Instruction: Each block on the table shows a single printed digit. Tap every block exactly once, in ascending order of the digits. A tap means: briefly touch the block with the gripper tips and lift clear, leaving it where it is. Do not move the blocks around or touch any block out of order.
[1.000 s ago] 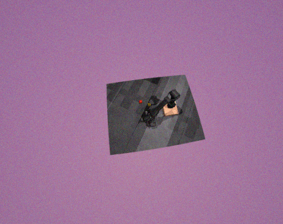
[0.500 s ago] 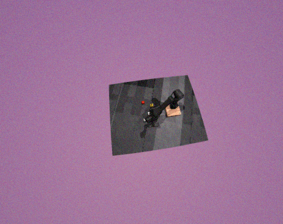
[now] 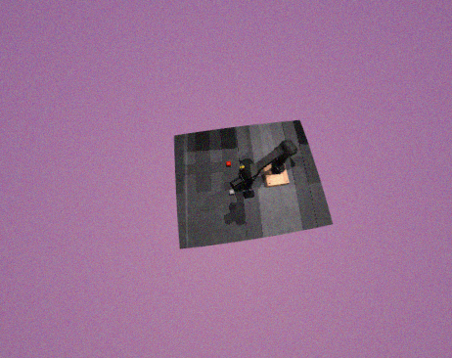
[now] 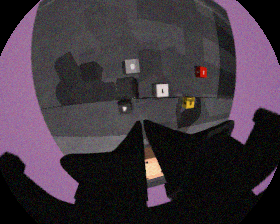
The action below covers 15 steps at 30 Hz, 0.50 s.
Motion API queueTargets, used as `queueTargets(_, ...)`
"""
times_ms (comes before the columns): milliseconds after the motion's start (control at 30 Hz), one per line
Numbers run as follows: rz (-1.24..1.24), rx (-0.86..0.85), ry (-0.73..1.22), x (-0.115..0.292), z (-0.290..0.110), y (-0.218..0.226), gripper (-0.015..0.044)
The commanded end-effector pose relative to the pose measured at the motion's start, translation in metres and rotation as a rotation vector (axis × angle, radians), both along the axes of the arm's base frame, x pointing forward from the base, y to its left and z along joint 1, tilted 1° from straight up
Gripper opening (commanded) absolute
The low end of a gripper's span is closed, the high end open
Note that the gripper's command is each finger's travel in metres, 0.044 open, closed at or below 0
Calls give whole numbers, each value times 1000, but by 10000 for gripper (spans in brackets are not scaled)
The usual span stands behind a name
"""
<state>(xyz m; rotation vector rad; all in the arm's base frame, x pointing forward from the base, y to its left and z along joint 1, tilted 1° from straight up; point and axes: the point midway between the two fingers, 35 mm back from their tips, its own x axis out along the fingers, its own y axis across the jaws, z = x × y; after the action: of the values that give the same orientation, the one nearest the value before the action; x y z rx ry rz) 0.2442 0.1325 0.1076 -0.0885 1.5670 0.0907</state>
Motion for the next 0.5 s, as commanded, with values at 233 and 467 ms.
queueTargets(233,-16,-10,-2,10,3,-137,20)
queueTargets(467,-16,-14,0,-3,3,-180,20)
